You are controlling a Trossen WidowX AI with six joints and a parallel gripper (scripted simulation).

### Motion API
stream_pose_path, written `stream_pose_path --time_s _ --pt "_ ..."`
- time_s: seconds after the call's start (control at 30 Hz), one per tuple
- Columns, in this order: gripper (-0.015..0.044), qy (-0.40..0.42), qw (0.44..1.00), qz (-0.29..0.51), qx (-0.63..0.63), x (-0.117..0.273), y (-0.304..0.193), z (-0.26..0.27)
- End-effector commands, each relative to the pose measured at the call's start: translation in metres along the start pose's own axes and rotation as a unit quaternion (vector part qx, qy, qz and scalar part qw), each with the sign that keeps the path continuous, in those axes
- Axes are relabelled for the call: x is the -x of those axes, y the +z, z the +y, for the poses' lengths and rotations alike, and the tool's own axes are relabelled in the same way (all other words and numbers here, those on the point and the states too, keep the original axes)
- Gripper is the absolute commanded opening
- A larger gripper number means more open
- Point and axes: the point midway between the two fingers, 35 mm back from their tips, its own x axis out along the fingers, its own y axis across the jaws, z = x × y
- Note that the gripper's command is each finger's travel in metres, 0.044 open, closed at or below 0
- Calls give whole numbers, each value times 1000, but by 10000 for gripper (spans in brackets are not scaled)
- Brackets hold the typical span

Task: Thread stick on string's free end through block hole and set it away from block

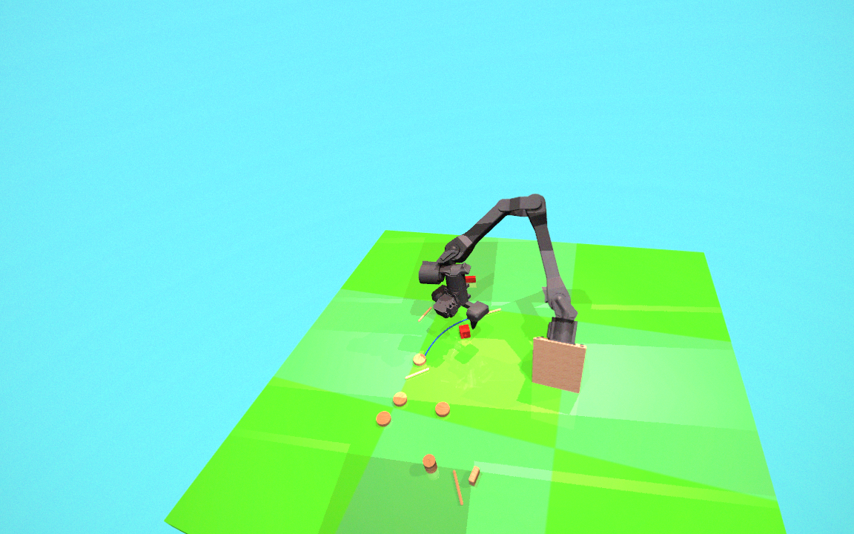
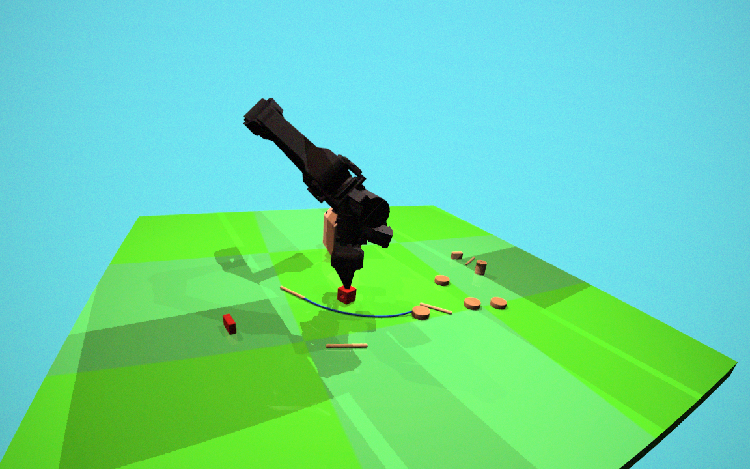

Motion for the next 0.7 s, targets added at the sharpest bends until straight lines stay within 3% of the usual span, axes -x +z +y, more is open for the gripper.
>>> stream_pose_path --time_s 0.0,0.4,0.67 --pt "440 -25 997 17 71 2 -2 4" --pt "440 -23 997 15 69 2 -1 4" --pt "244 -23 997 15 69 2 -1 4"
